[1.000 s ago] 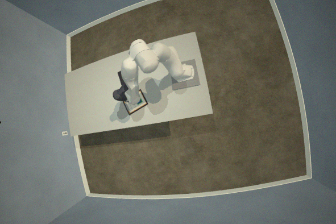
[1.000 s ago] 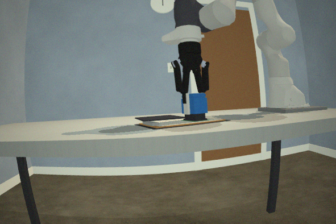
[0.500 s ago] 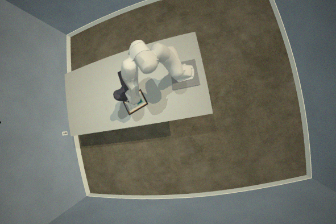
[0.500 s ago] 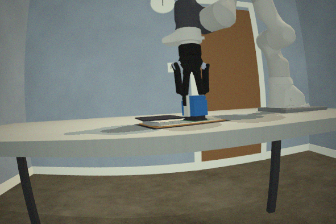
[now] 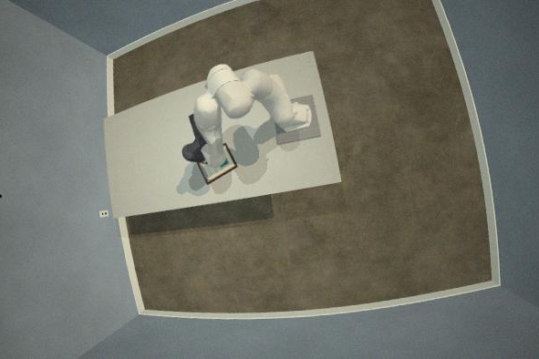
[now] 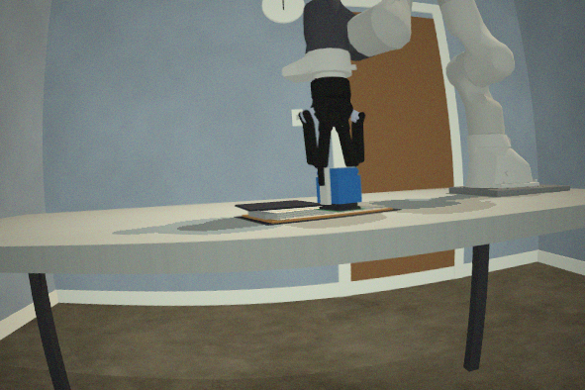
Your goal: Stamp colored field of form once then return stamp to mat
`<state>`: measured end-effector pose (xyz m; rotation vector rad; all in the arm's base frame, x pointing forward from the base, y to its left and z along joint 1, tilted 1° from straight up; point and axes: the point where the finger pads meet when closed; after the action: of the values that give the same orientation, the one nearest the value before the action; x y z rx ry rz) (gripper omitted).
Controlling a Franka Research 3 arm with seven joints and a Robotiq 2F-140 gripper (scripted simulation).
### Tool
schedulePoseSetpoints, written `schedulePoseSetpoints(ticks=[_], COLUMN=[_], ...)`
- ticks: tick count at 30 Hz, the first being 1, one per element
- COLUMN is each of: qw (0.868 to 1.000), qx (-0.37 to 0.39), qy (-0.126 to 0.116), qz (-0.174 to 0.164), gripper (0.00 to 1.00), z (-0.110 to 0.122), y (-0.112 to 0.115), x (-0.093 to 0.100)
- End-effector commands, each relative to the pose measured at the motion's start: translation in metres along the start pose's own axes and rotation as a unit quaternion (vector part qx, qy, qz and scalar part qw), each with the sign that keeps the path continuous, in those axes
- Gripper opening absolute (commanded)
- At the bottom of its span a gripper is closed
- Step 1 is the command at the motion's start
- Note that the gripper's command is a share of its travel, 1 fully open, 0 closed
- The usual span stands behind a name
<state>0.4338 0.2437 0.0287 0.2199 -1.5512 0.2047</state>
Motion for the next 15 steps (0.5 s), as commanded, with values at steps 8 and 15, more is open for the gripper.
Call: schedulePoseSetpoints(ticks=[8, 15], qw=[1.0, 1.0], qx=[-0.002, -0.002], qy=[-0.001, -0.001], qz=[0.0, 0.0], gripper=[0.18, 0.18], z=[0.0, 0.0], y=[0.0, 0.0], x=[0.0, 0.014])
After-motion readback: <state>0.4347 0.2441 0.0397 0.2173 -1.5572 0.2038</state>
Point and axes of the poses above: the point where the finger pads meet when closed, its own x axis back along the fingers, its own z axis across the jaws, y = z × x, and after that the axes turned 12 degrees about -x, right-handed
